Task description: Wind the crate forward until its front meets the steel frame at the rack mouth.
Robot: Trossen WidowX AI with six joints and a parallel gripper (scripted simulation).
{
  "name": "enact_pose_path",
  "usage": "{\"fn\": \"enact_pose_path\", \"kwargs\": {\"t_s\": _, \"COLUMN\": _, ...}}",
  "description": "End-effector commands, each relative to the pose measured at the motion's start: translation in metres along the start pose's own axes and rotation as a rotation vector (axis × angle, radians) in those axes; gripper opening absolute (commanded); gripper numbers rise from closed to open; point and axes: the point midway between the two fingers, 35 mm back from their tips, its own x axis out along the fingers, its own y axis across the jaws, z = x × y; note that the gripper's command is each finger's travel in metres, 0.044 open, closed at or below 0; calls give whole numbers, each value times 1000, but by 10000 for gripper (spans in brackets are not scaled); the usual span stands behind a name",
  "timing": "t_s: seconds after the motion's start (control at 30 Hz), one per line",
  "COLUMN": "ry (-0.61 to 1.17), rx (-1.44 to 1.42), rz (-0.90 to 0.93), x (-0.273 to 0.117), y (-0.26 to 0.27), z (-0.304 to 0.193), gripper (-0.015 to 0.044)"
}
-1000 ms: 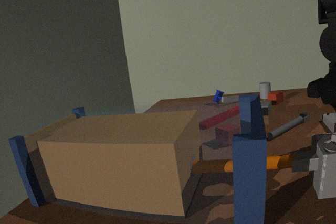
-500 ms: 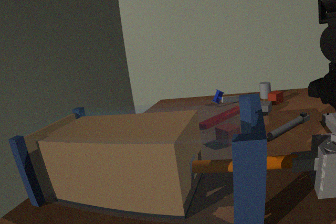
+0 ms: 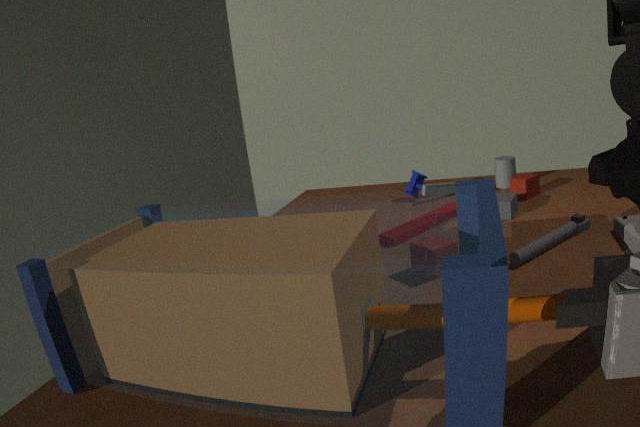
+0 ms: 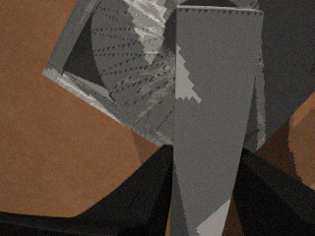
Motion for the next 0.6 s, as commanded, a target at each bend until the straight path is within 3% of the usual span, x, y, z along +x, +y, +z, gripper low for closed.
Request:
{"fn": "enact_pose_path", "kwargs": {"t_s": 0.0, "ry": 5, "rx": 12, "rz": 5, "x": 4, "y": 2, "z": 0, "gripper": 0}}
{"fn": "enact_pose_path", "kwargs": {"t_s": 0.57, "ry": 5, "rx": -8, "rz": 3, "x": 4, "y": 1, "z": 0, "gripper": 0}}
